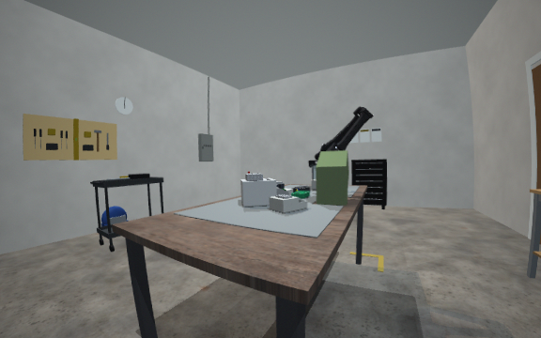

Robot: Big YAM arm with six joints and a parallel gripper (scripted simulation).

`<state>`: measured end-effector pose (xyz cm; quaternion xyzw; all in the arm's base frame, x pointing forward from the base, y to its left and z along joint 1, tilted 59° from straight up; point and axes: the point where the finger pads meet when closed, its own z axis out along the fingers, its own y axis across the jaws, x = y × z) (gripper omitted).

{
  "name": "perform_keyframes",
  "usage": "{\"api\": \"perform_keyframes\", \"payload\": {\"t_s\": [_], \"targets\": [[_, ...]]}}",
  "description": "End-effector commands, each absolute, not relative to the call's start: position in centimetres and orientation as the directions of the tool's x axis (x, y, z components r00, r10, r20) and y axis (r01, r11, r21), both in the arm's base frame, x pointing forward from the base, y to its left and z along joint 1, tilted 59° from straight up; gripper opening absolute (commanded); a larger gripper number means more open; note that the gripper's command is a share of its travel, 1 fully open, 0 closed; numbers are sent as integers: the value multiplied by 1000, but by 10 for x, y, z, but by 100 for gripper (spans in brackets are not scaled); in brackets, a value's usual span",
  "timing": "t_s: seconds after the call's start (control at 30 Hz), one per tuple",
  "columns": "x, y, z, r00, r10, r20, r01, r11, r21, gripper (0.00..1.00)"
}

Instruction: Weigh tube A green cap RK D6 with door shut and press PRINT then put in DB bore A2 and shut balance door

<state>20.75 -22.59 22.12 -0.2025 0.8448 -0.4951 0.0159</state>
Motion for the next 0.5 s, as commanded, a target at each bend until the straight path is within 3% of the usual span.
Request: {"api": "perform_keyframes", "payload": {"t_s": [0.0, 0.47], "targets": [[209, -228, 228, -919, -357, 169, -320, 420, -850, 0], [208, -237, 213, -915, -355, 189, -339, 428, -838, 0]]}}
